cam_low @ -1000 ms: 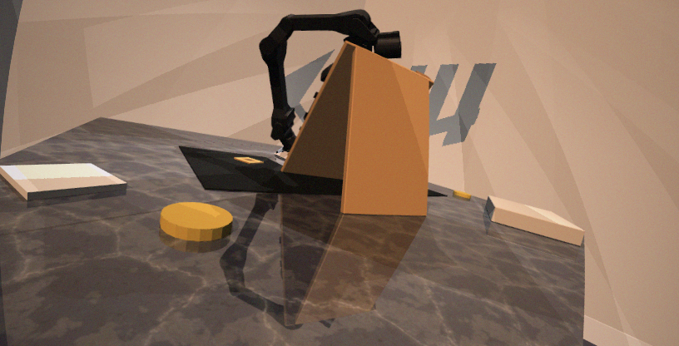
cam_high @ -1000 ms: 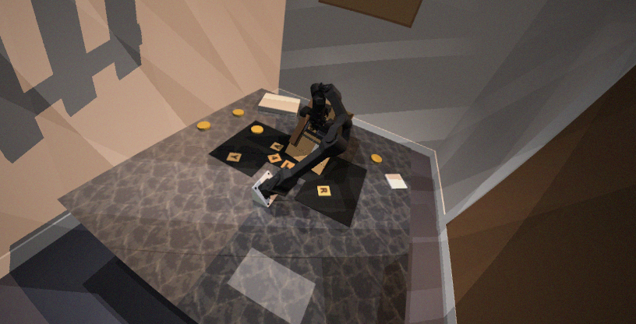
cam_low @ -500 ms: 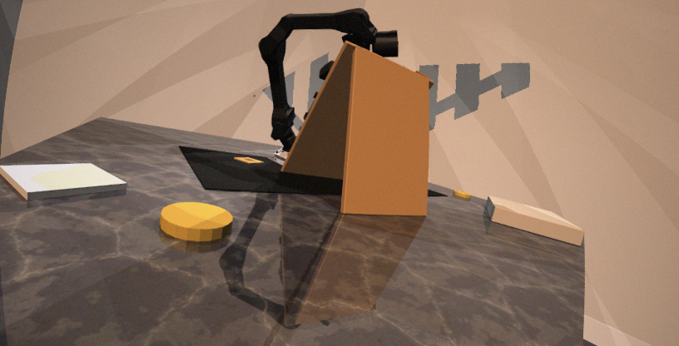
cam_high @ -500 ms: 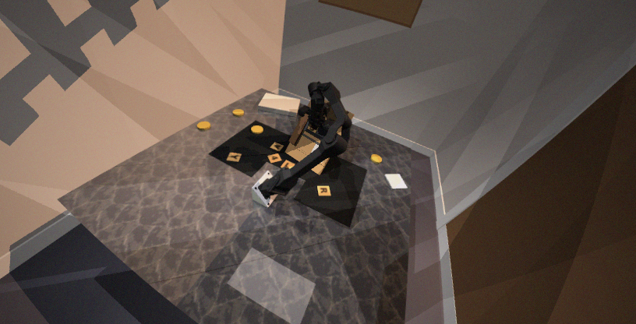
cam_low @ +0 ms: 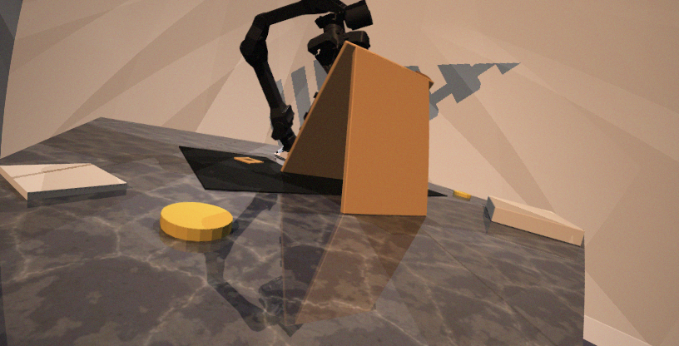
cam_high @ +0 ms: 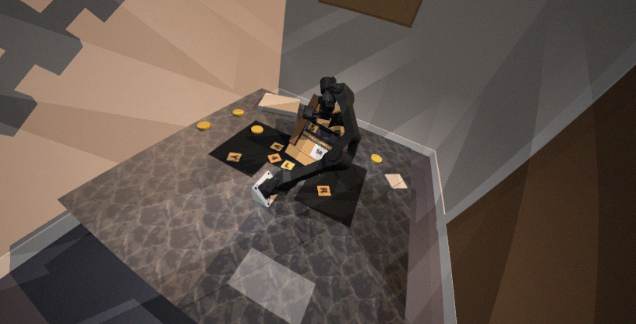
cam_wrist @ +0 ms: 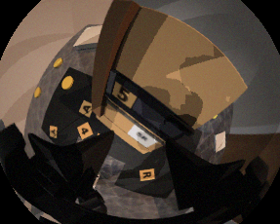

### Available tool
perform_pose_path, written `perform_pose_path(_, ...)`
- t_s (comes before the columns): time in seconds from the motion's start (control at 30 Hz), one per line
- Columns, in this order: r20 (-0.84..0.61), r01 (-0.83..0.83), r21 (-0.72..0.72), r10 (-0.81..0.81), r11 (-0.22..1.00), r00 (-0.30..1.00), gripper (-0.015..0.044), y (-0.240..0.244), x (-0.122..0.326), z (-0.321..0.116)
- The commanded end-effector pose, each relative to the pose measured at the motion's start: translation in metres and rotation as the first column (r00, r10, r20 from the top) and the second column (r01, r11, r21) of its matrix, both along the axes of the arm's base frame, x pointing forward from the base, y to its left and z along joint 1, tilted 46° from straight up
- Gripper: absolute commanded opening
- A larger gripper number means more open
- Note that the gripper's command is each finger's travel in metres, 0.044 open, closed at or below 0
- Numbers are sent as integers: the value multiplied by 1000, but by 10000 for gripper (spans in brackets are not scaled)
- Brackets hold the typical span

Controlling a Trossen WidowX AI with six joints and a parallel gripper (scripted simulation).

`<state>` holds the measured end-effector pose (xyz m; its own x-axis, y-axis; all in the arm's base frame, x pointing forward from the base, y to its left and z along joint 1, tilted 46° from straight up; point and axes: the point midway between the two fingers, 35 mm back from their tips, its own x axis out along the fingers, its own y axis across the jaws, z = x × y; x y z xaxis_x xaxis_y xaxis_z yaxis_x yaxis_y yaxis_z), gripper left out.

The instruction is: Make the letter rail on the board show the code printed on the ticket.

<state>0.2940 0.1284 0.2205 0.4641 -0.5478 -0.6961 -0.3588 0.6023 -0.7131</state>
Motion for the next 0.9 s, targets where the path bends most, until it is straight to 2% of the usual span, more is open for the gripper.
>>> perform_pose_path(0.0, -216, -526, -71, 502, 847, 838, 420, -2, -45, 48)
perform_pose_path(0.03, -231, -564, -76, 536, 822, 812, 440, -3, -49, 51)
perform_pose_path(0.27, -327, -798, -118, 735, 591, 594, 440, -11, -75, 74)
perform_pose_path(0.4, -371, -878, -141, 798, 458, 475, 440, -16, -88, 84)
perform_pose_path(0.87, -372, -879, -141, 799, 455, 473, 440, -16, -88, 84)
